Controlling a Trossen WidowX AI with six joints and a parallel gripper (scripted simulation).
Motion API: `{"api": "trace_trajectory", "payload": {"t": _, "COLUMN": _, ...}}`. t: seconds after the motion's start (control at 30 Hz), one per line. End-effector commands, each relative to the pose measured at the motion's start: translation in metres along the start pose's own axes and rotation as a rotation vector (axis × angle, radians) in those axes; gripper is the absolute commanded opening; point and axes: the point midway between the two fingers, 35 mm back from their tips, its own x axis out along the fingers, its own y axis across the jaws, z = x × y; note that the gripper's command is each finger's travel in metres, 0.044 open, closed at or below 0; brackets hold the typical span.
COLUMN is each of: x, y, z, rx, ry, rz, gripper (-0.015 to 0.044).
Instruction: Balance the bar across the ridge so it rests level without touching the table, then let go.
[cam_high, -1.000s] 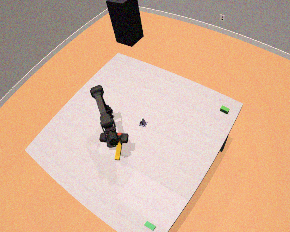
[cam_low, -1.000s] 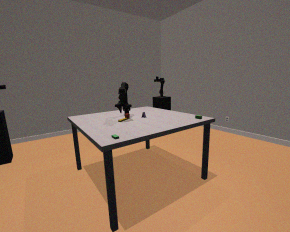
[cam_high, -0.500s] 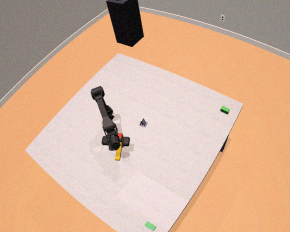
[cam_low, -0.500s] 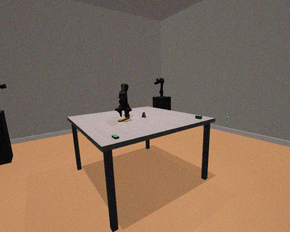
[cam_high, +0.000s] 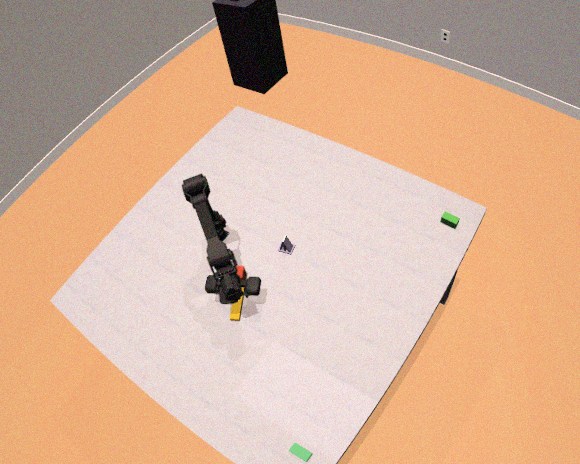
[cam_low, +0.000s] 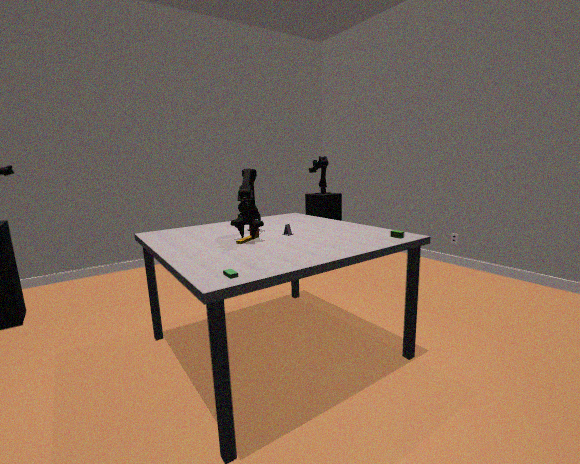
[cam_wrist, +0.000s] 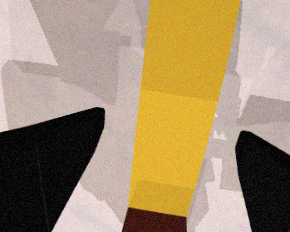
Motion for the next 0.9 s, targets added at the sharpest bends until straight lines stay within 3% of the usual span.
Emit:
{"api": "trace_trajectory", "payload": {"t": 0.0, "x": 0.0066, "y": -0.0008, "z": -0.0037, "rx": -0.006, "ry": 0.013, "rz": -0.001, "gripper": 0.0315}}
{"api": "trace_trajectory", "payload": {"t": 0.47, "x": 0.0066, "y": -0.0008, "z": -0.0037, "rx": -0.006, "ry": 0.013, "rz": -0.001, "gripper": 0.0315}}
{"api": "trace_trajectory", "payload": {"t": 0.7, "x": 0.0048, "y": -0.0008, "z": -0.0016, "rx": 0.0, "ry": 0.006, "rz": -0.003, "gripper": 0.0131}}
{"api": "trace_trajectory", "payload": {"t": 0.87, "x": 0.0048, "y": -0.0008, "z": -0.0016, "rx": 0.0, "ry": 0.006, "rz": -0.003, "gripper": 0.0098}}
